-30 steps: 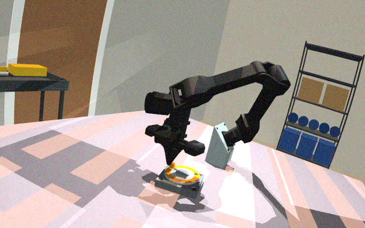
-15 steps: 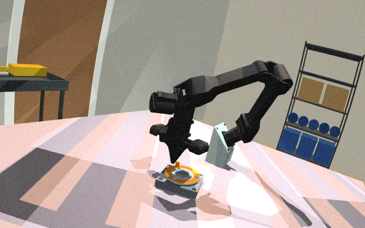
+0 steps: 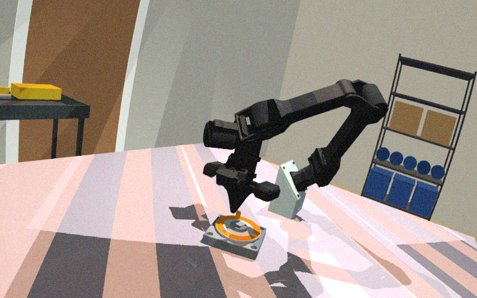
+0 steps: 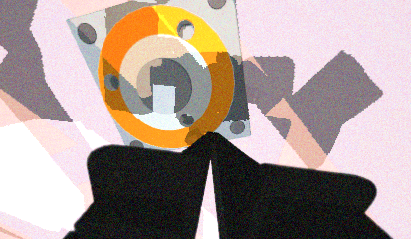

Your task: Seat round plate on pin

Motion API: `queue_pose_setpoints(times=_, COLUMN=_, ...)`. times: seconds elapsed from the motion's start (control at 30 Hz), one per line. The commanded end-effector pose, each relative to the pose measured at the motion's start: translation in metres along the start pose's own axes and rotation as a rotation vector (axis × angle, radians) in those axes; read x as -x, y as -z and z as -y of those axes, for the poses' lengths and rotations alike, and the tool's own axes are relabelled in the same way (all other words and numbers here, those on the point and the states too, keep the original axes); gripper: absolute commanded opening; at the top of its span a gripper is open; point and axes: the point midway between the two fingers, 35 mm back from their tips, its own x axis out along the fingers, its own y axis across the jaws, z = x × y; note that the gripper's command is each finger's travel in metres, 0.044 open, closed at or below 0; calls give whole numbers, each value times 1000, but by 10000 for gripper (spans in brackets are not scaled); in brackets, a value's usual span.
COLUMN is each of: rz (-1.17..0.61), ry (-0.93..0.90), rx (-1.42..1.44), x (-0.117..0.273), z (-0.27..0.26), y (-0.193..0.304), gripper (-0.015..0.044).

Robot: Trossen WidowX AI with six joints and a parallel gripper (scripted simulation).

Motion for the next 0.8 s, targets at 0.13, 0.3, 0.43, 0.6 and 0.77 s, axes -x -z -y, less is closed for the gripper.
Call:
queue_pose_setpoints(times=0.13, rz=-4, ry=0, rx=2, x=0, z=-5, y=6, gripper=0)
queue_pose_setpoints(times=0.3, rz=-4, ry=0, rx=2, x=0, z=-8, y=8, gripper=0)
queue_pose_setpoints(times=0.43, rz=-4, ry=0, rx=2, x=0, z=-10, y=10, gripper=0)
queue_pose_setpoints(times=0.6, rz=-4, ry=0, rx=2, x=-1, z=-12, y=11, gripper=0)
queue_pose_setpoints(times=0.77, rz=-4, ry=2, rx=1, x=18, z=-11, y=10, gripper=0)
